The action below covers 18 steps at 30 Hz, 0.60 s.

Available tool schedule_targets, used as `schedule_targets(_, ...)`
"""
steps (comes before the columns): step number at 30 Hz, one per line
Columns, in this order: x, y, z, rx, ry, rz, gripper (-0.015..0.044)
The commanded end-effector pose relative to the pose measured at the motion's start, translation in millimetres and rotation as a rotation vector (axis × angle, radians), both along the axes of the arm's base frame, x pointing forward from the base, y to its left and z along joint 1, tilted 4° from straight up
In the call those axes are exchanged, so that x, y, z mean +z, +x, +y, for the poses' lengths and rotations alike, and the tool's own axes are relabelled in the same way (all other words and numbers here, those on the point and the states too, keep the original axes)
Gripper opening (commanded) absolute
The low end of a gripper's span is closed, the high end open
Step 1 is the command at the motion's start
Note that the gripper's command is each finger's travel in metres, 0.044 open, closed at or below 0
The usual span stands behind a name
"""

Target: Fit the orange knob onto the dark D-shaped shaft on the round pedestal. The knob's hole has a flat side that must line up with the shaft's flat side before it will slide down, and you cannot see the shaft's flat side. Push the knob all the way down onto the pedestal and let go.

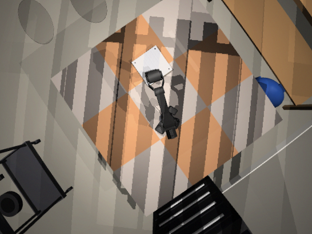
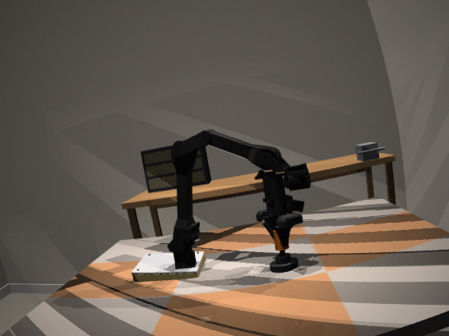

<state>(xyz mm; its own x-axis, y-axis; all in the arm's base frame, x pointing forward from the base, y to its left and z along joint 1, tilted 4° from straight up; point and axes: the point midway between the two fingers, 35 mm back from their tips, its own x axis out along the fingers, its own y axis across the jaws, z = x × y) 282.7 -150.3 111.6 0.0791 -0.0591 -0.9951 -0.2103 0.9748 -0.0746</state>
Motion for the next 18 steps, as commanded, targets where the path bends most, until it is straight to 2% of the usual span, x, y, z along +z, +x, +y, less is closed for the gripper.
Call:
schedule_targets(1, -1.0, 1.1, 0.0, 0.054, 0.000, 0.000, 0.0000)
schedule_targets(18, -4.6, -0.2, 1.1, 0.054, 0.000, 0.001, 0.0000)
